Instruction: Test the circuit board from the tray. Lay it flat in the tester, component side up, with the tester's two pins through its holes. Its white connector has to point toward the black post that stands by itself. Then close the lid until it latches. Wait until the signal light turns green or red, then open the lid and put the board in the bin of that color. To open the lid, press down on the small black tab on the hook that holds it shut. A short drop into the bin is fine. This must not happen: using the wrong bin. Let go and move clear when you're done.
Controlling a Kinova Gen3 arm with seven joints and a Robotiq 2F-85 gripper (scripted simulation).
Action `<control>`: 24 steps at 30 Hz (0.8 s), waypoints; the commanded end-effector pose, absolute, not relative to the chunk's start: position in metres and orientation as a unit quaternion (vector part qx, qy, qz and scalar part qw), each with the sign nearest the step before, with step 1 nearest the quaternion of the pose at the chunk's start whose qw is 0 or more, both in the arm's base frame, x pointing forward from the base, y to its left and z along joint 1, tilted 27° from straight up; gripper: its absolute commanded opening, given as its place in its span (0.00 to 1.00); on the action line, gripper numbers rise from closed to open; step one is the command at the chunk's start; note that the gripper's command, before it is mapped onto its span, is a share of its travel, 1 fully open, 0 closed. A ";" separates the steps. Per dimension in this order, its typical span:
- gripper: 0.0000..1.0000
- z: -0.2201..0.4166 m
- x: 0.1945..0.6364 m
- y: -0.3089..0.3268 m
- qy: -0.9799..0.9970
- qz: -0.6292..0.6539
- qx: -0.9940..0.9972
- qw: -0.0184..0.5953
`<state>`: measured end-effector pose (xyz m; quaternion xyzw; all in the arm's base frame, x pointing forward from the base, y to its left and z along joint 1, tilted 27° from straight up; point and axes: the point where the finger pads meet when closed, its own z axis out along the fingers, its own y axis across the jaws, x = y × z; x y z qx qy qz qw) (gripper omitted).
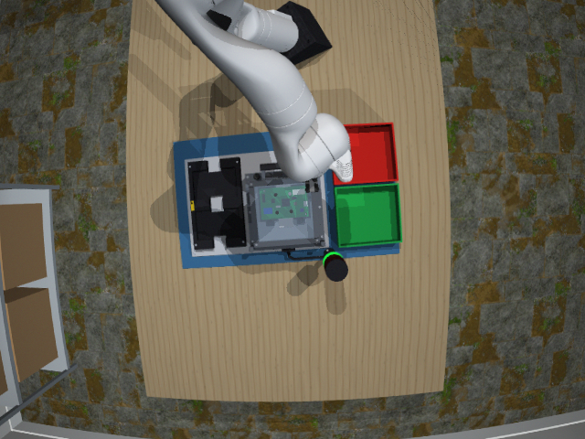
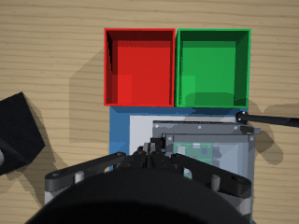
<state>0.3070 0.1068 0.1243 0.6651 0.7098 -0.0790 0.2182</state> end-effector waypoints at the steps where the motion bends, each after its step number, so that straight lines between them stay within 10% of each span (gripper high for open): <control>1: 0.00 0.125 0.307 0.107 0.710 -0.078 0.665 0.218; 7: 0.00 0.125 0.307 0.107 0.710 -0.078 0.665 0.218; 8: 0.26 0.125 0.307 0.107 0.710 -0.078 0.665 0.218; 24: 0.26 0.125 0.307 0.107 0.710 -0.078 0.665 0.218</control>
